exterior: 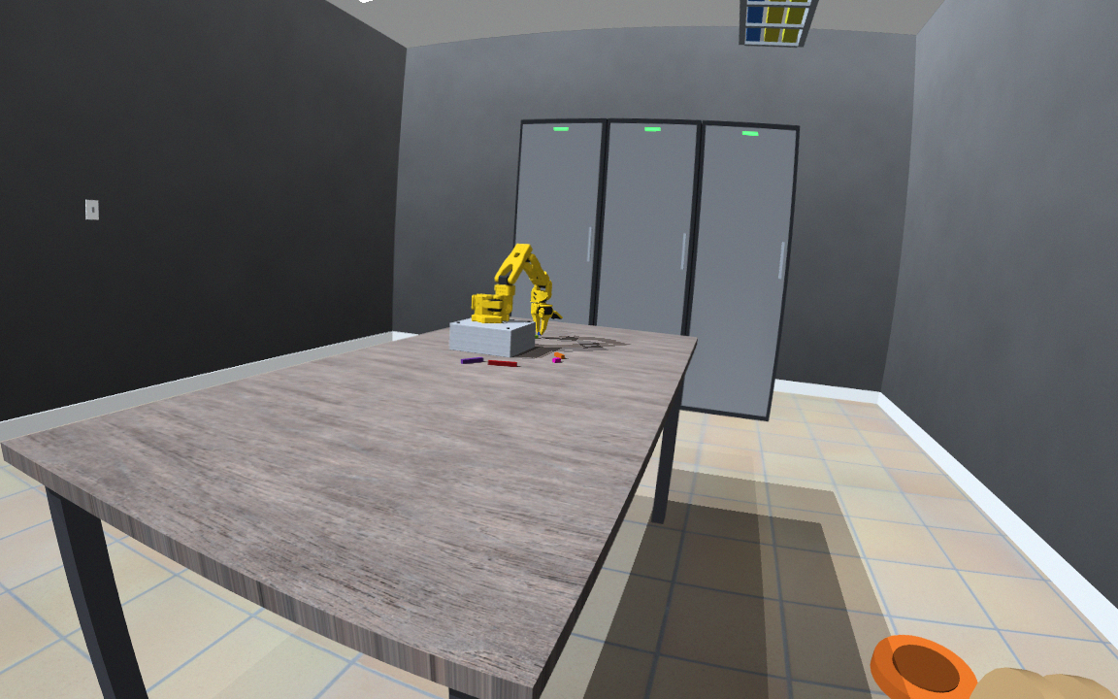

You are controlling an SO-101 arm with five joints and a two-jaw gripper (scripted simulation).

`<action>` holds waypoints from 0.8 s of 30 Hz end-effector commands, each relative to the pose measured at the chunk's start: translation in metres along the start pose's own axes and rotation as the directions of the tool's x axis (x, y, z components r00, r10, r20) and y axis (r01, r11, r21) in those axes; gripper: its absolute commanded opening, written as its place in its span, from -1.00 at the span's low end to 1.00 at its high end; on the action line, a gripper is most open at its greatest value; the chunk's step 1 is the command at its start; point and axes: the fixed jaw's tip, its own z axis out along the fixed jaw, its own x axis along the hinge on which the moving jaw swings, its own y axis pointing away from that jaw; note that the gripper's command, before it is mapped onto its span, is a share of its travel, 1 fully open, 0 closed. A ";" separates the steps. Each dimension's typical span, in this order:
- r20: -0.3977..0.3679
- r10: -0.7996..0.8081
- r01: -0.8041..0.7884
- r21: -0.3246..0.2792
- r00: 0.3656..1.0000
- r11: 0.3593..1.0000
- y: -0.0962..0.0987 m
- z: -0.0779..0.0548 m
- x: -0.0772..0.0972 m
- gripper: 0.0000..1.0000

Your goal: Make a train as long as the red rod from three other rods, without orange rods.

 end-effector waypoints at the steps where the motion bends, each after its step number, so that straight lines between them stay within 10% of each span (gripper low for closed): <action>1: -0.007 -0.004 0.004 0.000 1.000 1.000 0.002 0.001 0.002 -1.00; 24: -0.014 -0.004 0.004 0.002 1.000 1.000 0.002 0.001 0.004 -1.00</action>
